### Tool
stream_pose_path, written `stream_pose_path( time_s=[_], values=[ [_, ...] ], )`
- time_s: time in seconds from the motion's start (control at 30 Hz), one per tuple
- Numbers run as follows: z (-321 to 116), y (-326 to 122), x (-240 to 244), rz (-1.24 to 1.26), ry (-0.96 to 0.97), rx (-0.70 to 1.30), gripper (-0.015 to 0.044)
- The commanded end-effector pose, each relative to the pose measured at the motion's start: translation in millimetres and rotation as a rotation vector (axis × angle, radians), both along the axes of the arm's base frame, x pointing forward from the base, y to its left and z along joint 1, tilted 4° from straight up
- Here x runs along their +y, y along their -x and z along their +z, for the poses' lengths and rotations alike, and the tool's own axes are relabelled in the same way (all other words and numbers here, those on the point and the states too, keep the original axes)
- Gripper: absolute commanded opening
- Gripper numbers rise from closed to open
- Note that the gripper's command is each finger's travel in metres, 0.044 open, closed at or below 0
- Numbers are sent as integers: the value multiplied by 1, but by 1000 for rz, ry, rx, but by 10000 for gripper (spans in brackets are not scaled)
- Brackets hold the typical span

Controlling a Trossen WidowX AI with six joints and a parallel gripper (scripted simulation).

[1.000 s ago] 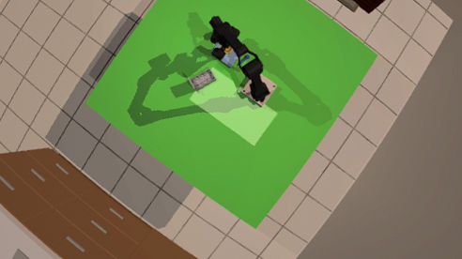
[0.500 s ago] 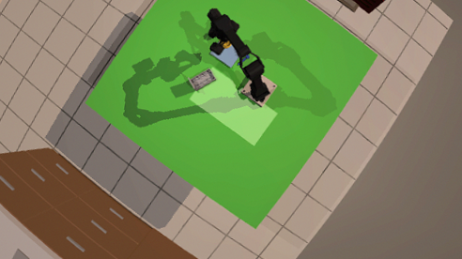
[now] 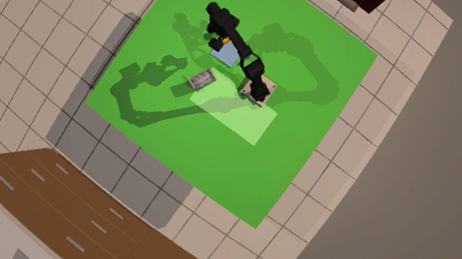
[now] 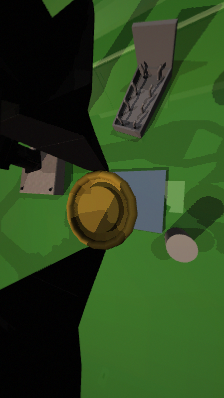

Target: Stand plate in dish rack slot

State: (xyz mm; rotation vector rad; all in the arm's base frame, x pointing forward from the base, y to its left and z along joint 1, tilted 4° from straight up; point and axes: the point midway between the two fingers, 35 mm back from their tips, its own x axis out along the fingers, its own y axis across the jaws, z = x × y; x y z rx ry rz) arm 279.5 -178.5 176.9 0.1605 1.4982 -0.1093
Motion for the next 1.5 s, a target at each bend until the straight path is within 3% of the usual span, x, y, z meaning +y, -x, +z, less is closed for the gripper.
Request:
stream_pose_path(
  time_s=[0.0, 0.2, 0.67, 0.9, 1.47],
  values=[
    [11, 1, 0, 6, -3, -1, 0],
    [19, 1, 6, -15, -5, 0, 0],
    [19, 18, 131, -443, -45, 15, 0],
    [17, 15, 132, -446, -55, 5, 0],
    [-33, -61, 129, -361, -279, -253, 0]
  ],
)
